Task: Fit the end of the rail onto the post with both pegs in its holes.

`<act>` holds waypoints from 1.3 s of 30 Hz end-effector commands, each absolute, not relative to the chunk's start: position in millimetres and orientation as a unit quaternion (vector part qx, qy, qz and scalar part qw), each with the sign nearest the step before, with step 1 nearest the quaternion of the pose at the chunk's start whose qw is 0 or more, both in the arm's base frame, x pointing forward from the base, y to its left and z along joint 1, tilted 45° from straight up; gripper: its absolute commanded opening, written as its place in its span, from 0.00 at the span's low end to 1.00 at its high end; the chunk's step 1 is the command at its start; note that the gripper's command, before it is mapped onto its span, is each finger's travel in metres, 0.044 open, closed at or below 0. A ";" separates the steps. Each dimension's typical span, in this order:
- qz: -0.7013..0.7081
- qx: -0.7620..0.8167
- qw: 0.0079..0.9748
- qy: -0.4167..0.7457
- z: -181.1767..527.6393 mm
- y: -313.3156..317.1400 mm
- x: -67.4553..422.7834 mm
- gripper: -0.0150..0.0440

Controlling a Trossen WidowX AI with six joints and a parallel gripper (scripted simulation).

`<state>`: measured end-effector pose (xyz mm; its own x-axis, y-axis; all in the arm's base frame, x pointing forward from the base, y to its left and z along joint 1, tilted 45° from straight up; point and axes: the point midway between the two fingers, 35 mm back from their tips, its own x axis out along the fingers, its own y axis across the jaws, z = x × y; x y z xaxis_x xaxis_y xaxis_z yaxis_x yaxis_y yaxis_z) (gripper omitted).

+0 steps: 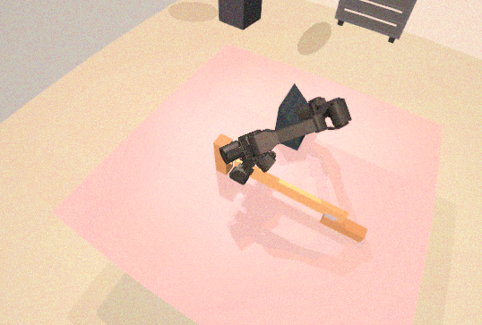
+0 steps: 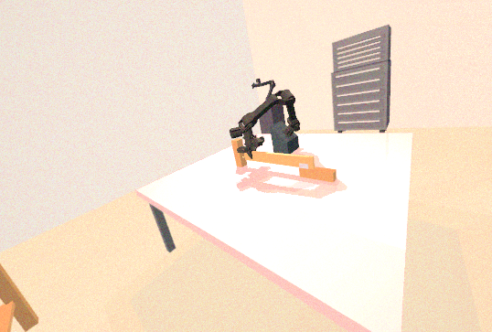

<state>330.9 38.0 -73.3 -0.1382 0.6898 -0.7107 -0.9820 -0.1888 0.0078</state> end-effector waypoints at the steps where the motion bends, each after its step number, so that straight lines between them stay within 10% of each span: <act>1: 0.709 -0.297 0.590 0.248 -73.5 32.7 332.8 0.25; 39: 0.709 -0.297 0.590 0.248 -80.5 26.0 333.8 0.25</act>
